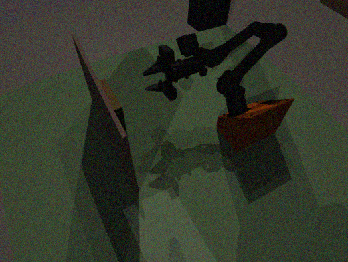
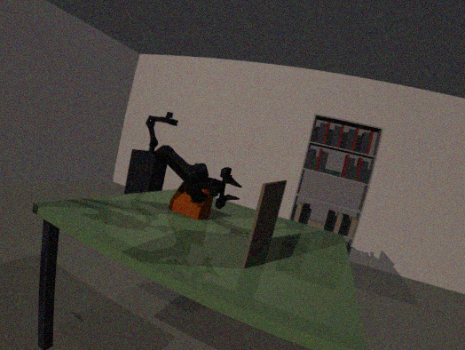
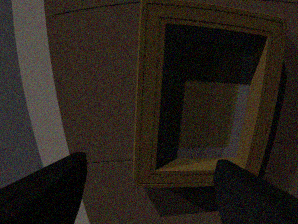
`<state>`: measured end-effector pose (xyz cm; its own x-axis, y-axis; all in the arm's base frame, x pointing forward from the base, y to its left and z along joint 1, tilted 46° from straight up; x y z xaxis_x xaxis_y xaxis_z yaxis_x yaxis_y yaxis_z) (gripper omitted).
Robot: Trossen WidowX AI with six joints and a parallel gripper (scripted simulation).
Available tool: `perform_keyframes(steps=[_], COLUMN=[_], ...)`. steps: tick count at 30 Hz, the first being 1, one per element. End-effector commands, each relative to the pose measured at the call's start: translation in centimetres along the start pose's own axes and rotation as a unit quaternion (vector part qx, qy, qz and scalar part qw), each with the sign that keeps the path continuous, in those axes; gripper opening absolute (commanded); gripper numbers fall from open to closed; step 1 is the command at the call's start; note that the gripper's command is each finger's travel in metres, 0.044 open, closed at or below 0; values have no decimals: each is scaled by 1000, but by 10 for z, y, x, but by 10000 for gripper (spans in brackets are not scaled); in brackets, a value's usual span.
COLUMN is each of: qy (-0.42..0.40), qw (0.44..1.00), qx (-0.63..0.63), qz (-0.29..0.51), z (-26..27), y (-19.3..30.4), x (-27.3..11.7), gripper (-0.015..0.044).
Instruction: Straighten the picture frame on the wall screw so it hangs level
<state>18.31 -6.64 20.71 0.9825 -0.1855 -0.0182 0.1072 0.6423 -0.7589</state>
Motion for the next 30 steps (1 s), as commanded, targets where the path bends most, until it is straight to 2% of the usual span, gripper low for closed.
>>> perform_keyframes(steps=[1,11,23,30], qy=[-3,-3,-4,-4], qw=[1000,1000,1000,1000], qx=[-6,-6,-6,-6], qz=[-3,-3,-4,-4], z=[0,1,1,0], y=[2,0,0,2], x=[1,6,77,81], gripper=[260,260,260,260])
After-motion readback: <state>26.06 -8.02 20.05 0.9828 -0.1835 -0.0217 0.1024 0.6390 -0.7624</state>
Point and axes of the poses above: the point midway between the two fingers, 35 mm back from their tips, its own x axis out along the fingers, its own z axis across the jaws, y = z × x, the point moved 6 cm from there along -x, back along the fingers, and after that the axes turned 12 degrees about -x, right-handed, at the moved point
